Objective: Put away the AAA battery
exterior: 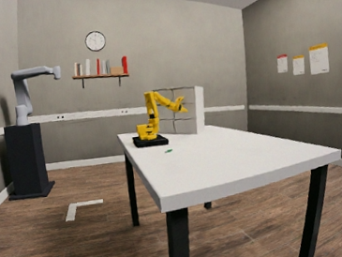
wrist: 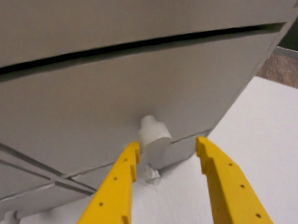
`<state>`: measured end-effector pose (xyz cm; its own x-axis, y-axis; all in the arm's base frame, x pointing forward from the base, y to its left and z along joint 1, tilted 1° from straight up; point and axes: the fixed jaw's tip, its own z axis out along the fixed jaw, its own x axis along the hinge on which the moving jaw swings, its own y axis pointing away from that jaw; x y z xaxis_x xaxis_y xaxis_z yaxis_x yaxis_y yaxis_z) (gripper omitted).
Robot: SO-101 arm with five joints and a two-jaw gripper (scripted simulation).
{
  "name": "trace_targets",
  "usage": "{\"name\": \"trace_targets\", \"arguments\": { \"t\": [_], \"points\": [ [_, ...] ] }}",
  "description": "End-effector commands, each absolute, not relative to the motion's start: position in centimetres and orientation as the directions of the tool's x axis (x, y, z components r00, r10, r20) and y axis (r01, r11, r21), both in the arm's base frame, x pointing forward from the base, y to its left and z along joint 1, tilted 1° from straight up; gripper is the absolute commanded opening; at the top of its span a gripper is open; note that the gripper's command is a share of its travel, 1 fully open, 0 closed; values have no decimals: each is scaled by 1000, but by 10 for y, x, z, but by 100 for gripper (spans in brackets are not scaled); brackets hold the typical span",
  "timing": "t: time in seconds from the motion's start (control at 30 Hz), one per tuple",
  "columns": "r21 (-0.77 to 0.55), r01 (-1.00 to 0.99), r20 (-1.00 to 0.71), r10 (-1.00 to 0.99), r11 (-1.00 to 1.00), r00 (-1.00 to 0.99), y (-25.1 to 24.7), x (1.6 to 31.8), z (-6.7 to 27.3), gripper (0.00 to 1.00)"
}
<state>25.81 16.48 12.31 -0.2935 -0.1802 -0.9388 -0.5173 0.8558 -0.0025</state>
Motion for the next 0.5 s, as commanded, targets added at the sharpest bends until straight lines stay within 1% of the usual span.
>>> {"name": "trace_targets", "arguments": {
  "t": [0.0,0.47],
  "points": [
    [-8,-505,-941,-178,863,-289,155,252,127,21],
    [-18,-483,-940,-179,876,-289,135,233,125,21]
  ]
}}
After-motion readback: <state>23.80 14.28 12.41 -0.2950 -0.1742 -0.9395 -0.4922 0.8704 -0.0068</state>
